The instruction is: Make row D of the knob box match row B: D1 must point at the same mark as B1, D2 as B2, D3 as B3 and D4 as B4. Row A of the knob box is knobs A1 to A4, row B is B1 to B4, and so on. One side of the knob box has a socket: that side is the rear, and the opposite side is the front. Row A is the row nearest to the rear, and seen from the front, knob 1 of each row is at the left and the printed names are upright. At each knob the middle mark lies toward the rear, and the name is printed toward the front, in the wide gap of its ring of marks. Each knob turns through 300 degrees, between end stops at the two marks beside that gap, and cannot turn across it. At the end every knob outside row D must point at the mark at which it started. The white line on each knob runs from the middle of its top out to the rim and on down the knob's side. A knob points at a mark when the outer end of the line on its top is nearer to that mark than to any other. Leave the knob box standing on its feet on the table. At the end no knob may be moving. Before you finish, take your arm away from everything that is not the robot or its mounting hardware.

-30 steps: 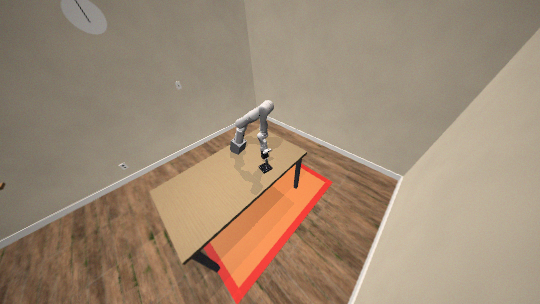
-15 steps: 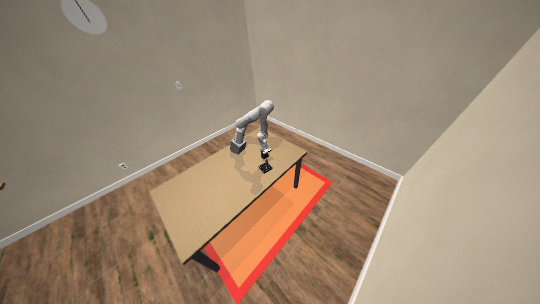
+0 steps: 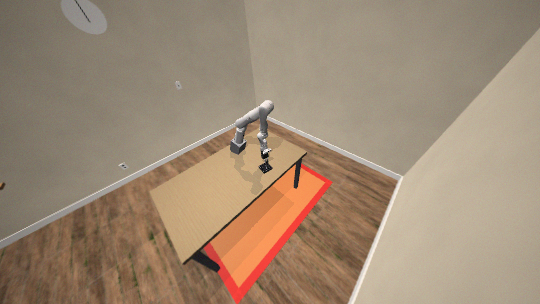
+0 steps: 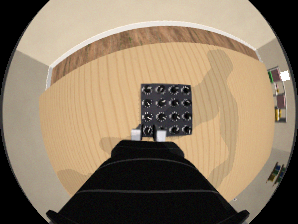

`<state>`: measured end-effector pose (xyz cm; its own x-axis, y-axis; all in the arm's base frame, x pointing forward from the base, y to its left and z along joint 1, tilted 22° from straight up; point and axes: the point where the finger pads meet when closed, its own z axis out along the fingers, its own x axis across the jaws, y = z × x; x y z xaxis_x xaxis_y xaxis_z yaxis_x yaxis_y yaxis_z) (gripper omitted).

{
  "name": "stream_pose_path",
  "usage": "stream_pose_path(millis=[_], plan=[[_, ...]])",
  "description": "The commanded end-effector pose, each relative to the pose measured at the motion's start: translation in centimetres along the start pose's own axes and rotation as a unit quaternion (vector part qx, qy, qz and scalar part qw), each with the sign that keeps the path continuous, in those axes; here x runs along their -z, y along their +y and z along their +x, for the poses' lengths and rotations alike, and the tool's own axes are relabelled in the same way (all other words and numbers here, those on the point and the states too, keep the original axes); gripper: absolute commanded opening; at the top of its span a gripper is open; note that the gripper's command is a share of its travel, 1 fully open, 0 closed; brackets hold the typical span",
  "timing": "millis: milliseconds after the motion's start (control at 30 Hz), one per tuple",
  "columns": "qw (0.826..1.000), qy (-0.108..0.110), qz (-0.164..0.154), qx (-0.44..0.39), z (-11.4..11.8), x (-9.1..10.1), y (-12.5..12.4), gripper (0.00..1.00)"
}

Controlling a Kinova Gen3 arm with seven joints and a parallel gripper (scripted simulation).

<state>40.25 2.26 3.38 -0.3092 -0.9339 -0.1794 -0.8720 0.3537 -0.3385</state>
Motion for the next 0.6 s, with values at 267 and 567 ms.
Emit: stream_pose_path(millis=[267,567], plan=[[1.000,0.001,0.001,0.006,0.11,-0.03,0.00,0.46],[1.000,0.001,0.001,0.006,0.10,0.60,0.00,0.46]])
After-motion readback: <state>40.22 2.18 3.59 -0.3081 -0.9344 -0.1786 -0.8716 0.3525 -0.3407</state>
